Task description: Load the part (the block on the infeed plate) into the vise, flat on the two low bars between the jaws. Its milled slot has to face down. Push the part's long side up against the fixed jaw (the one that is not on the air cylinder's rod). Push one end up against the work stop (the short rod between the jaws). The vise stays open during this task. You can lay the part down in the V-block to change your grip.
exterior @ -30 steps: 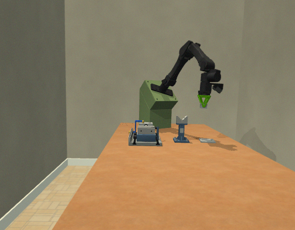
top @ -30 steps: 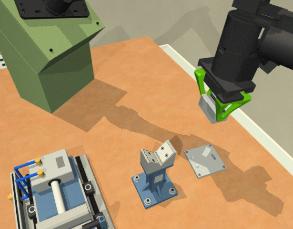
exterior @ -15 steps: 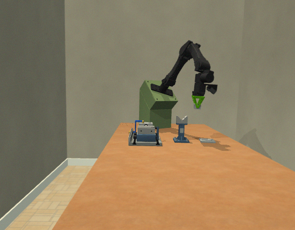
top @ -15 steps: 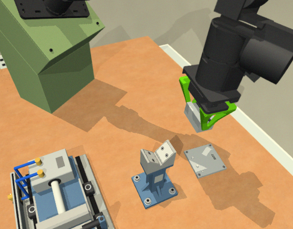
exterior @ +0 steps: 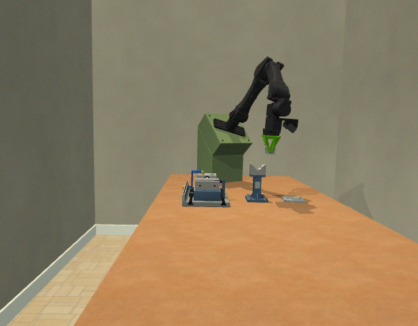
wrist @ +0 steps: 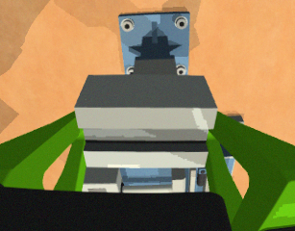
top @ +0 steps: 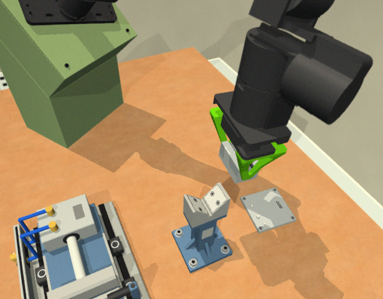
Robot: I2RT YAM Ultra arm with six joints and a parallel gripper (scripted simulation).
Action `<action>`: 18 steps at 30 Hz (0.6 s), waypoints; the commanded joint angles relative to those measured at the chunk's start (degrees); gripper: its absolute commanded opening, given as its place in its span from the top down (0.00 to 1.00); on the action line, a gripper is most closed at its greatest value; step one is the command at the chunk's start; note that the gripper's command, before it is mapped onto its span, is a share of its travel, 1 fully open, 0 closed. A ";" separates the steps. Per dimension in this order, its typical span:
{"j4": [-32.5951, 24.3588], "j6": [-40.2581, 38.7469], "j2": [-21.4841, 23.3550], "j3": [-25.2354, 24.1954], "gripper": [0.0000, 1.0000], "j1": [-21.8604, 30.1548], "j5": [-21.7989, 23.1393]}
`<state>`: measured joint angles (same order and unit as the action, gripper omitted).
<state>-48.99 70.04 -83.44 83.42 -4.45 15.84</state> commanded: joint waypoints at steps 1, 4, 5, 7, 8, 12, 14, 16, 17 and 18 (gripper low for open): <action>1.01 3.40 2.17 -1.12 1.00 -2.58 3.20; 1.13 3.96 2.21 -1.40 1.00 -3.17 3.62; 0.77 4.62 2.45 0.48 1.00 -3.81 4.10; 1.45 5.62 2.32 -1.98 1.00 -4.93 4.88; 1.44 6.10 2.34 -2.43 1.00 -5.47 5.26; 1.75 7.97 2.52 -2.91 1.00 -7.49 6.66; 2.10 8.82 2.57 -3.33 1.00 -8.38 7.28; 2.21 9.57 2.60 -4.00 1.00 -9.20 7.87; 1.86 9.89 2.63 -4.06 1.00 -9.57 8.15; 1.77 10.22 2.66 -3.98 1.00 -9.92 8.40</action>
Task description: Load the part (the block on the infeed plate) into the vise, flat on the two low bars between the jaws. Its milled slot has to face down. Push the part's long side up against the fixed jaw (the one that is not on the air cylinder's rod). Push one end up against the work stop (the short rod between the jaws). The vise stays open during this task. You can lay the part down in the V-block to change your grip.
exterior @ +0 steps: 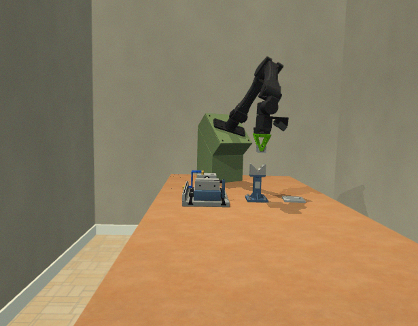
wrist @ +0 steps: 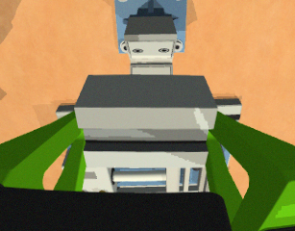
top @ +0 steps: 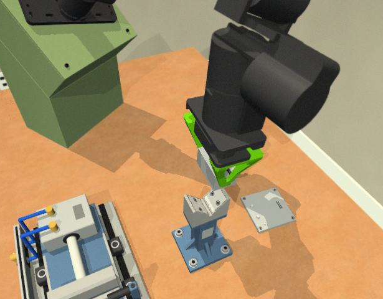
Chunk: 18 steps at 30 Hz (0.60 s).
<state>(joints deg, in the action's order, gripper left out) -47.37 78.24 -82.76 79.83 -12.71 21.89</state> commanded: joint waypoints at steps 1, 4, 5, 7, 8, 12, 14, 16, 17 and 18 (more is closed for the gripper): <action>0.41 2.35 2.01 -0.42 1.00 -1.99 2.56; 0.69 2.71 2.06 0.15 1.00 -2.33 2.83; 0.82 2.95 2.02 -0.81 1.00 -2.61 3.03; 0.16 3.35 2.02 -1.54 1.00 -3.09 3.41; -0.19 3.55 2.07 -0.92 1.00 -3.30 3.56; 0.74 4.20 2.07 -1.91 1.00 -3.98 4.02; -0.03 4.38 2.12 -0.94 1.00 -4.18 4.18; 0.62 4.55 2.13 -1.11 1.00 -4.33 4.28; 0.59 4.59 2.13 -1.27 1.00 -4.38 4.32; 0.49 4.62 2.12 -1.40 1.00 -4.42 4.36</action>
